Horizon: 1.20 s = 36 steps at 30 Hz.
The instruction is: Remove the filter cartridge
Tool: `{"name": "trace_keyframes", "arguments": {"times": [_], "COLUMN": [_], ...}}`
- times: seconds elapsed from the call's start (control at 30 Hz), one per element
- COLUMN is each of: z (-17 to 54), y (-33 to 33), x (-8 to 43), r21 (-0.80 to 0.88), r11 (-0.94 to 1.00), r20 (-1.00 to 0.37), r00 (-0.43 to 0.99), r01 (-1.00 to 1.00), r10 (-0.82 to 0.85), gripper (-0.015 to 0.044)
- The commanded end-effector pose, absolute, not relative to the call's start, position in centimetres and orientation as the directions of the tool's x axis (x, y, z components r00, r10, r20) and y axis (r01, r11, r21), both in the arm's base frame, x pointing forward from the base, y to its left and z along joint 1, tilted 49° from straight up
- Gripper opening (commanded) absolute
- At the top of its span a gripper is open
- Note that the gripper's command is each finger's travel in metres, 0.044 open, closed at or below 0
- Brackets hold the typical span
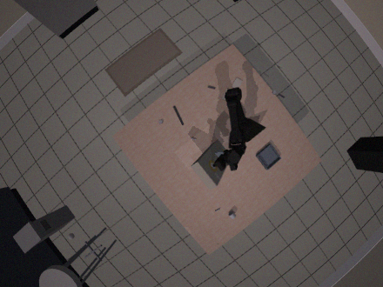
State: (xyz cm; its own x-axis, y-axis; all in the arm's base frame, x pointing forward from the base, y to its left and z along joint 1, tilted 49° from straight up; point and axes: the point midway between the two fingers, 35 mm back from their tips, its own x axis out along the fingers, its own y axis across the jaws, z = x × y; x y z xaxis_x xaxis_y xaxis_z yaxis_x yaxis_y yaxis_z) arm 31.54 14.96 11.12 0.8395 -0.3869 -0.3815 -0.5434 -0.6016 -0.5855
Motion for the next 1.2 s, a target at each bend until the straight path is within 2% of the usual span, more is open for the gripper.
{"name": "trace_keyframes", "arguments": {"times": [0.0,1.17], "z": [11.0,10.5], "y": [15.0,14.6], "x": [31.7,32.9], "r21": [-0.584,-0.585], "r11": [-0.606,-0.606], "r20": [-0.383,-0.382], "r00": [0.842,0.842], "r01": [-0.54,-0.539], "r10": [-0.381,-0.381], "gripper": [0.0106,0.0106]}}
